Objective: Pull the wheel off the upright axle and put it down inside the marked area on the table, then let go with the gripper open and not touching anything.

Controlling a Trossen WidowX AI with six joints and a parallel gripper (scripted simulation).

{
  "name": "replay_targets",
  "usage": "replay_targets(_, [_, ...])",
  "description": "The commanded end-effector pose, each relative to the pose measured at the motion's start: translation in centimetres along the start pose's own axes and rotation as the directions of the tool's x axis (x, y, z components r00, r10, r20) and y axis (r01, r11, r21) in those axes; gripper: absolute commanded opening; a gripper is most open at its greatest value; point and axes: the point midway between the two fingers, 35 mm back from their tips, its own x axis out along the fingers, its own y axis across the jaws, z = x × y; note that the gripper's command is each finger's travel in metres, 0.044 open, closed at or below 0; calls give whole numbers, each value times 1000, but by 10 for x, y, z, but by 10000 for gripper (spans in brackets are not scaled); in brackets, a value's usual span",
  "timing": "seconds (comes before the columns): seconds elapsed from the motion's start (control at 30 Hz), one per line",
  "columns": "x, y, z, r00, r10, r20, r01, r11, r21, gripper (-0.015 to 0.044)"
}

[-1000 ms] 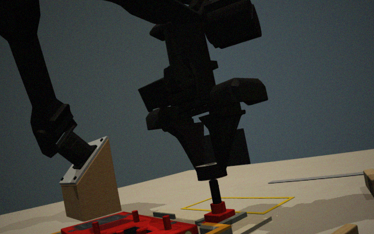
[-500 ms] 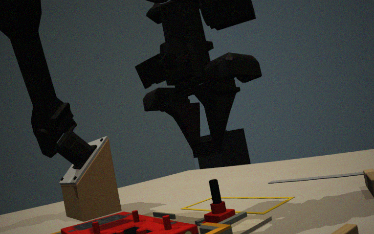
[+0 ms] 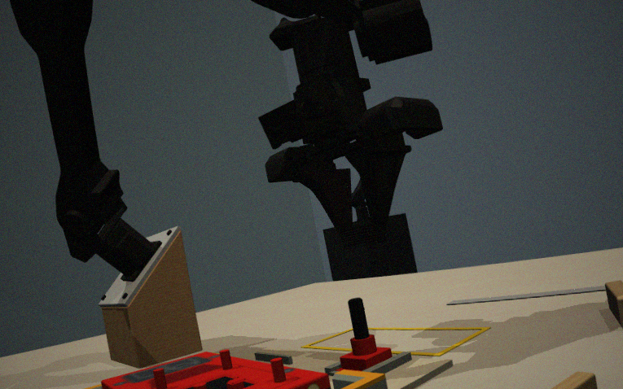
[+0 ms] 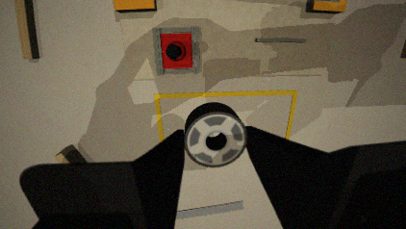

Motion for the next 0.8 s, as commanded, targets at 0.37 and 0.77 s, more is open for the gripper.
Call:
replay_targets(0.37, [0, -32, -41, 1000, -8, 2, 8, 1000, 5, 0])
replay_targets(0.77, [23, -32, -41, 1000, -8, 3, 8, 1000, 5, 0])
